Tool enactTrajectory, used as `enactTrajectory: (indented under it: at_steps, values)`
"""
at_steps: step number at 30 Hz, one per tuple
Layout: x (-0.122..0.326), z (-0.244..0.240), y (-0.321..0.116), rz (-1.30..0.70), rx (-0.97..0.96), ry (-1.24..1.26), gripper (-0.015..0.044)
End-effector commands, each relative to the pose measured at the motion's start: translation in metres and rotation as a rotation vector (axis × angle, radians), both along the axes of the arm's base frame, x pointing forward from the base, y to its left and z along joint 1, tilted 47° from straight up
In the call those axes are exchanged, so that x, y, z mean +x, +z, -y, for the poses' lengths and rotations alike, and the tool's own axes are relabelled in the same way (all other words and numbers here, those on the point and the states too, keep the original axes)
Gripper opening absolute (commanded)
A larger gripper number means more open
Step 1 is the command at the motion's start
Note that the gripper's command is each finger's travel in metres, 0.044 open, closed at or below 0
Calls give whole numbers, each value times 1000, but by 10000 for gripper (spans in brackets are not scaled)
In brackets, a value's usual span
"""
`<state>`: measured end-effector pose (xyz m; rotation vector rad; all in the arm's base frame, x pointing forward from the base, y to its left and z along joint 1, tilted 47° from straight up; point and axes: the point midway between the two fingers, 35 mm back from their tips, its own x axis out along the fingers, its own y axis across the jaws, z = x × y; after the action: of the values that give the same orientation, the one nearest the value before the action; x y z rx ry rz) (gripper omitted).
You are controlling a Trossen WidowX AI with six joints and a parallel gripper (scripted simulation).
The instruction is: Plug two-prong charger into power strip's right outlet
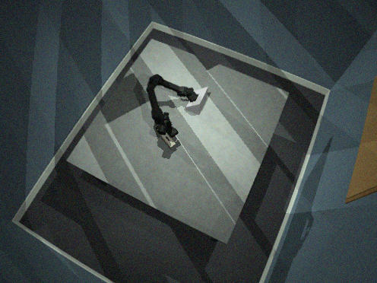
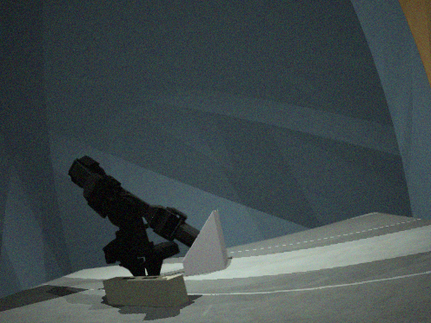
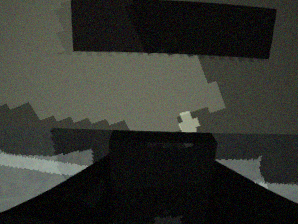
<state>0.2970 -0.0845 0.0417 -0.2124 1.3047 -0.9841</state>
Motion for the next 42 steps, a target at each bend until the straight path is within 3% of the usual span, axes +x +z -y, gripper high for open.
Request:
enactTrajectory:
  at_steps: [1, 42]
  values:
    - [5, 2, 3, 11, -4, 0, 0]
    - [18, 8, 8, 12, -4, 0, 0]
